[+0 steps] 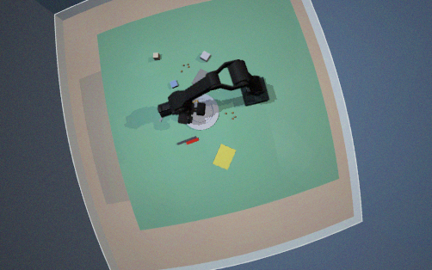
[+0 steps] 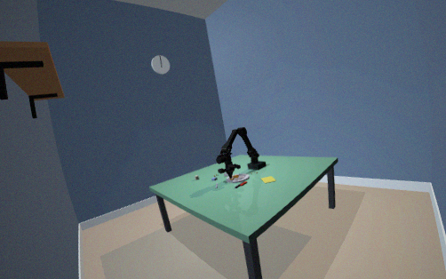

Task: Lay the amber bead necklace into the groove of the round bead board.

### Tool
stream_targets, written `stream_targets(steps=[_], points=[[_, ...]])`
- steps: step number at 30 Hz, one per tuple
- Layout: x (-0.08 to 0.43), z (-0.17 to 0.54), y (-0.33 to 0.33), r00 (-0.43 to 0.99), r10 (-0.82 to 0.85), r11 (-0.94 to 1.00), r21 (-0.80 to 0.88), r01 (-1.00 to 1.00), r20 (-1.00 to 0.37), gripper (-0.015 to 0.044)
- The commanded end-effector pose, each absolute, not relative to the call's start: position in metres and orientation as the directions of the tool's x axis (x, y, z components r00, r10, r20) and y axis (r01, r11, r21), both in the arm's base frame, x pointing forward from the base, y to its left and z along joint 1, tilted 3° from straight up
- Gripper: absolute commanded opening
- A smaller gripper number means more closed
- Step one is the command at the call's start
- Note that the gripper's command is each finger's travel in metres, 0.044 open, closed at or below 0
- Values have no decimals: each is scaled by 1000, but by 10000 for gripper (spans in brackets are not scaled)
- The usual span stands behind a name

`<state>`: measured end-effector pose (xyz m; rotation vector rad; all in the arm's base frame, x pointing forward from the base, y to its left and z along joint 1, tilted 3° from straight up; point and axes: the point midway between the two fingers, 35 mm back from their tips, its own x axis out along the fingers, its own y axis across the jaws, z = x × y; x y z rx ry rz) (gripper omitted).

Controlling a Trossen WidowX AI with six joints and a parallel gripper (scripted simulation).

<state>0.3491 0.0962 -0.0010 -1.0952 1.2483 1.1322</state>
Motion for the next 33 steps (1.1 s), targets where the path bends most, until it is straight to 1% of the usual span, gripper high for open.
stream_targets(steps=[1, 24, 31, 33], points=[[349, -1, 96, -3, 27, 124, 6, -992, -1000, 0], [349, -1, 96, -3, 27, 124, 6, -992, -1000, 0], [349, 5, 96, -16, 27, 119, 19, -993, -1000, 184], [348, 6, 95, -16, 27, 186, 20, -982, -1000, 131]])
